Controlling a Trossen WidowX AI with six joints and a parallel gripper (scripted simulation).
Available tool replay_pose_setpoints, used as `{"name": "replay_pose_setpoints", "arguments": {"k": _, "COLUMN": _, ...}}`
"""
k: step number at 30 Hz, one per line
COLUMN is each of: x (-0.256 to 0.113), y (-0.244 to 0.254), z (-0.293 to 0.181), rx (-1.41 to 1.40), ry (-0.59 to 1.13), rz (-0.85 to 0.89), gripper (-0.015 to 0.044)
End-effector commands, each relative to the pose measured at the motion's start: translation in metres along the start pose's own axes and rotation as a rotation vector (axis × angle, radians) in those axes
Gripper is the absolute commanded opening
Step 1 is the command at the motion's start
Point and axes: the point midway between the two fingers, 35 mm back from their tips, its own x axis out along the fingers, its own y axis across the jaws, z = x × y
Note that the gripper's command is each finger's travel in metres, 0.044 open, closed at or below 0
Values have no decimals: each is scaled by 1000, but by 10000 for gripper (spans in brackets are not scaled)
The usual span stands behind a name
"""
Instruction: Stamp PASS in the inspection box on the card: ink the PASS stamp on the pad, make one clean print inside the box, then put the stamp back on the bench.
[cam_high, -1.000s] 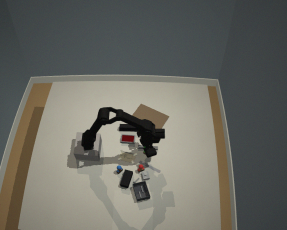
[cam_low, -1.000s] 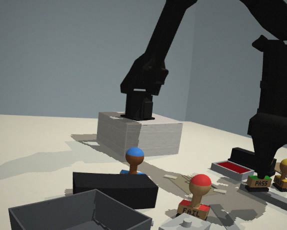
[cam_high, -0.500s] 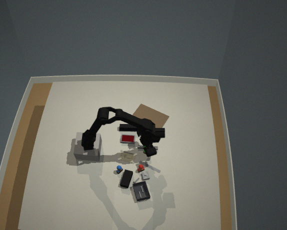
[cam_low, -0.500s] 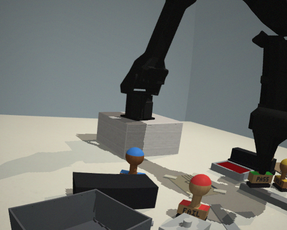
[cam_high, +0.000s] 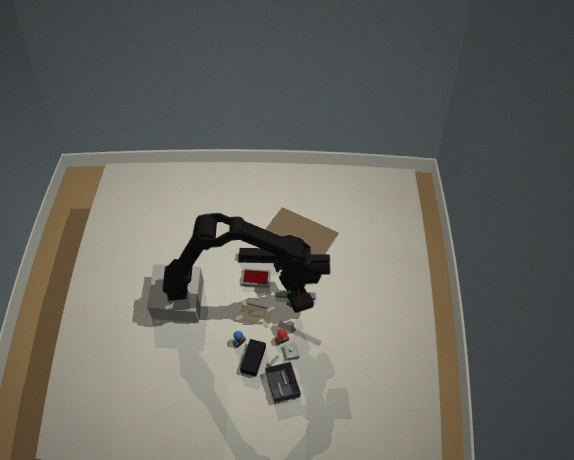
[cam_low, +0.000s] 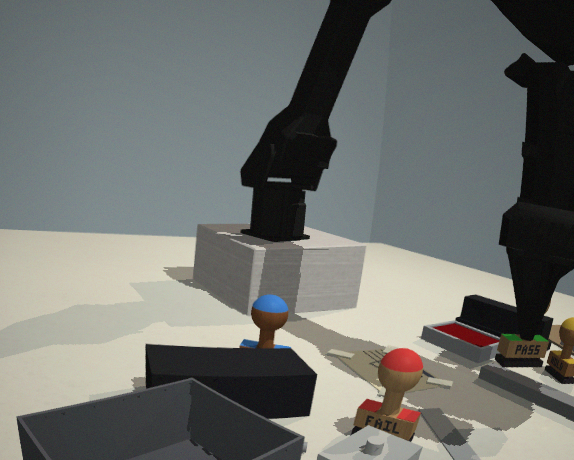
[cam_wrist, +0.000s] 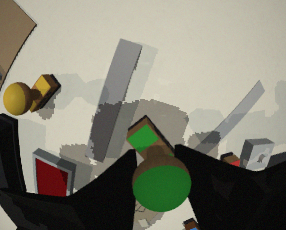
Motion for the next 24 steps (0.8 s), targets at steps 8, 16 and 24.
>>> {"name": "replay_pose_setpoints", "arguments": {"k": 8, "x": -6, "y": 0, "z": 0, "rx": 3, "ry": 0, "rz": 1, "gripper": 0}}
{"name": "replay_pose_setpoints", "arguments": {"k": 16, "x": -10, "y": 0, "z": 0, "rx": 3, "ry": 0, "rz": 1, "gripper": 0}}
{"name": "replay_pose_setpoints", "arguments": {"k": 24, "x": -14, "y": 1, "z": 0, "rx": 3, "ry": 0, "rz": 1, "gripper": 0}}
